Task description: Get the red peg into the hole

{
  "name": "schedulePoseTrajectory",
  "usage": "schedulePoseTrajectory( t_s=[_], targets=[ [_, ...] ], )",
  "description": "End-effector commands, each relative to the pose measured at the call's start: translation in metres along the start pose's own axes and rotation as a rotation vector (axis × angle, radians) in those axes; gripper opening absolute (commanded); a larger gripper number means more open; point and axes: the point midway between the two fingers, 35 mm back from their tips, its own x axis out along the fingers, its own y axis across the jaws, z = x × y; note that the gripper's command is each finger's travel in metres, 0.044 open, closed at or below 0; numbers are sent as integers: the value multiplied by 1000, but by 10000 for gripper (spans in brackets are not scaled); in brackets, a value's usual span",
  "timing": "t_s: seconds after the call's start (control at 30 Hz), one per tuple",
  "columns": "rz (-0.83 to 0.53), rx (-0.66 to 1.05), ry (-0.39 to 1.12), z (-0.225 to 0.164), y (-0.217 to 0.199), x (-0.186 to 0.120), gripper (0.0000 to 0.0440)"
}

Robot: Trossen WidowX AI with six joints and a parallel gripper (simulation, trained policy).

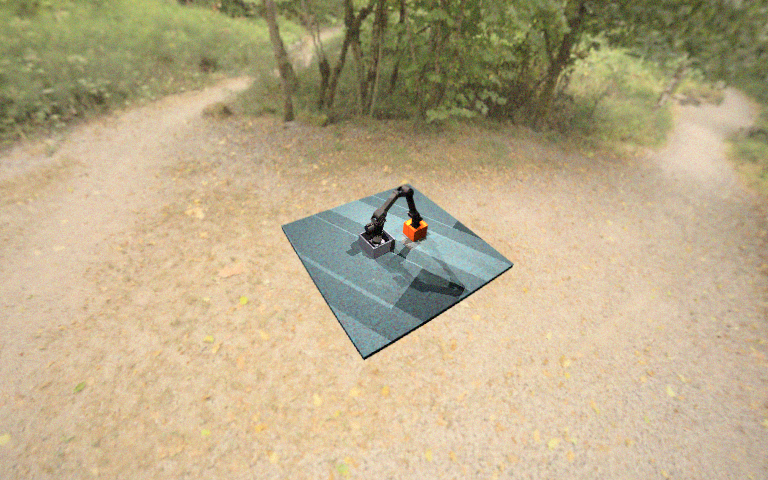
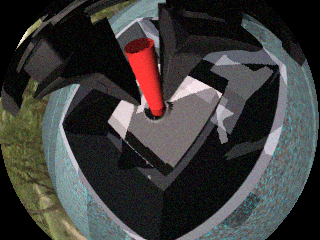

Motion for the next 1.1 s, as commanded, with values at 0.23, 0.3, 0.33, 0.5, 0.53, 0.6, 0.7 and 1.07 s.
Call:
schedulePoseTrajectory(
  t_s=[0.23,0.3,0.33,0.5,0.53,0.6,0.7,1.07],
  targets=[
    [52,-36,26,22,9,6,268],
    [69,-37,29,28,14,3,321],
    [77,-39,31,31,16,2,346],
    [135,-47,36,48,32,-8,440],
    [151,-48,33,51,36,-10,440],
    [181,-55,26,58,44,-15,440],
    [225,-65,14,67,56,-24,440],
    [265,-75,-1,75,66,-31,440]
  ],
)
